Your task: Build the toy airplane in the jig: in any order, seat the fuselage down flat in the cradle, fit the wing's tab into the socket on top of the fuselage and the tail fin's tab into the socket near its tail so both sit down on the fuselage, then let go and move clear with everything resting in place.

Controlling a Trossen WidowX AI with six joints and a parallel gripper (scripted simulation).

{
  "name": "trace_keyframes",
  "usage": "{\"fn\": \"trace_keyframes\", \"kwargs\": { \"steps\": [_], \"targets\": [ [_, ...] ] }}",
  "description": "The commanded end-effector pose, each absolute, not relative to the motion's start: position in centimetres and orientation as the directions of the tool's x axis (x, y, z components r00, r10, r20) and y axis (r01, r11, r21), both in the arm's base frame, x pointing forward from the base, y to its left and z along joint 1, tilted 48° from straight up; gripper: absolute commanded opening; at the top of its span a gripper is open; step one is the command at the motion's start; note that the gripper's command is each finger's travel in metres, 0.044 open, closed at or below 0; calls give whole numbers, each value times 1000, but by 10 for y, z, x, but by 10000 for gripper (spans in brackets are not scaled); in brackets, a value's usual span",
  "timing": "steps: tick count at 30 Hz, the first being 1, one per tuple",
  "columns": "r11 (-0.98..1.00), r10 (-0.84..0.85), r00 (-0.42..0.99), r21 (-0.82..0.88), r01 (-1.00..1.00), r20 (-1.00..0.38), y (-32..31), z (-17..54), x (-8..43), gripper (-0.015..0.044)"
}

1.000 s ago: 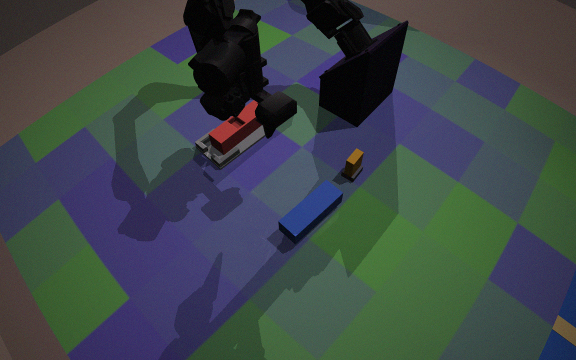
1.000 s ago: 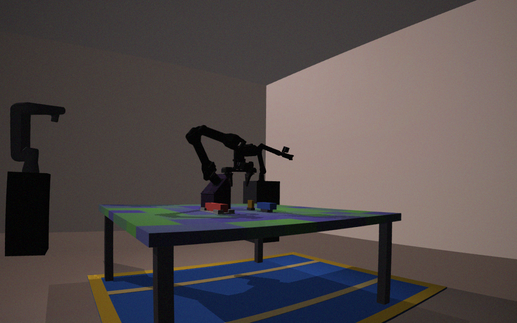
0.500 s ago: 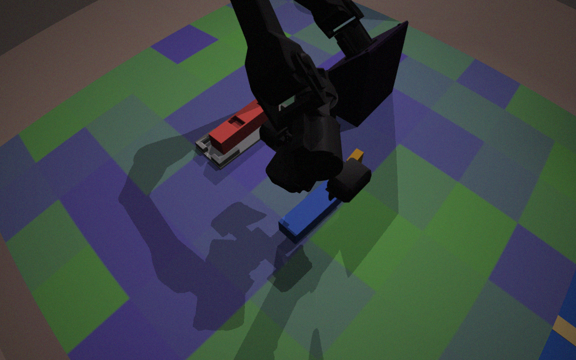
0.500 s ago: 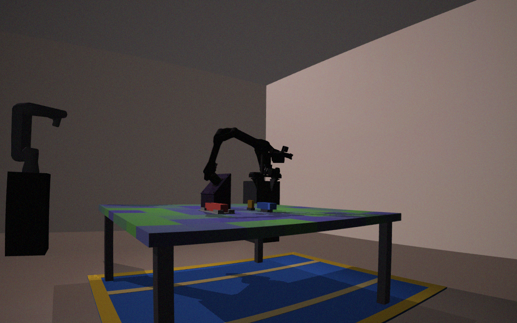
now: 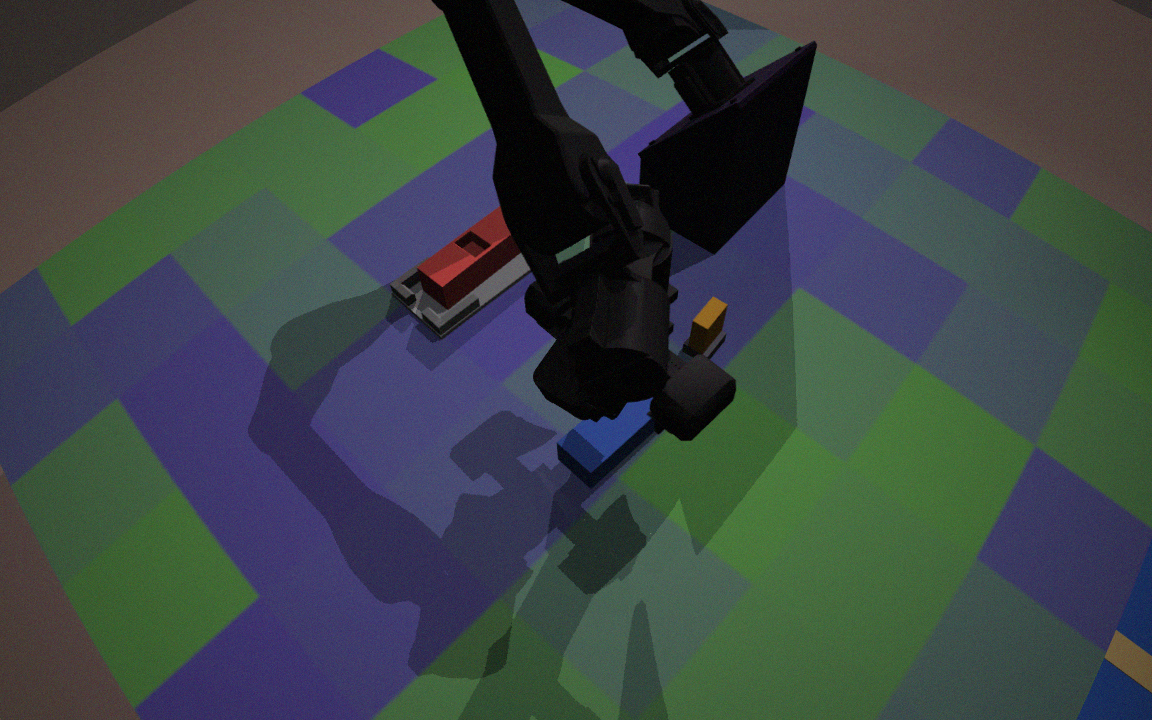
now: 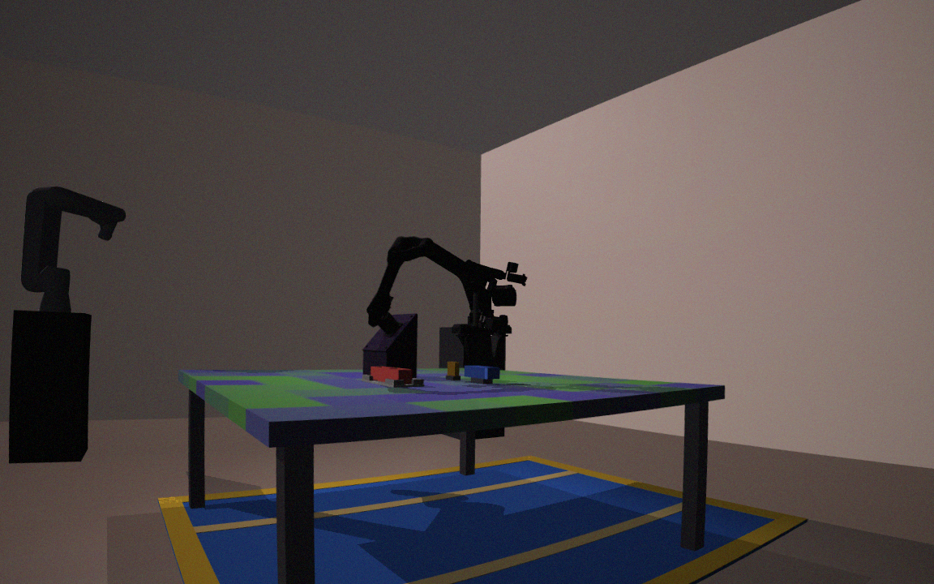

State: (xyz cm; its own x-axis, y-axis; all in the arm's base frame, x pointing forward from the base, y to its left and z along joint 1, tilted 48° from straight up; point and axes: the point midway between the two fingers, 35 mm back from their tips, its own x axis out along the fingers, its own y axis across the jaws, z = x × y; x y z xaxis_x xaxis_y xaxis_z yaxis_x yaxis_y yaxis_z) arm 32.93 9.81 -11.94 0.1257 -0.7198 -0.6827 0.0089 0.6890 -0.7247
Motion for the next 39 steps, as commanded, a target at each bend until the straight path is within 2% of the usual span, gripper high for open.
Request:
{"fn": "trace_keyframes", "kwargs": {
  "steps": [1,32,39],
  "targets": [
    [682,-726,123,-731,1,-677,89,-128,329,440],
    [681,-727,124,-733,1,-675,58,-157,334,440],
    [681,-727,124,-733,1,-675,58,-157,334,256]
  ]
}}
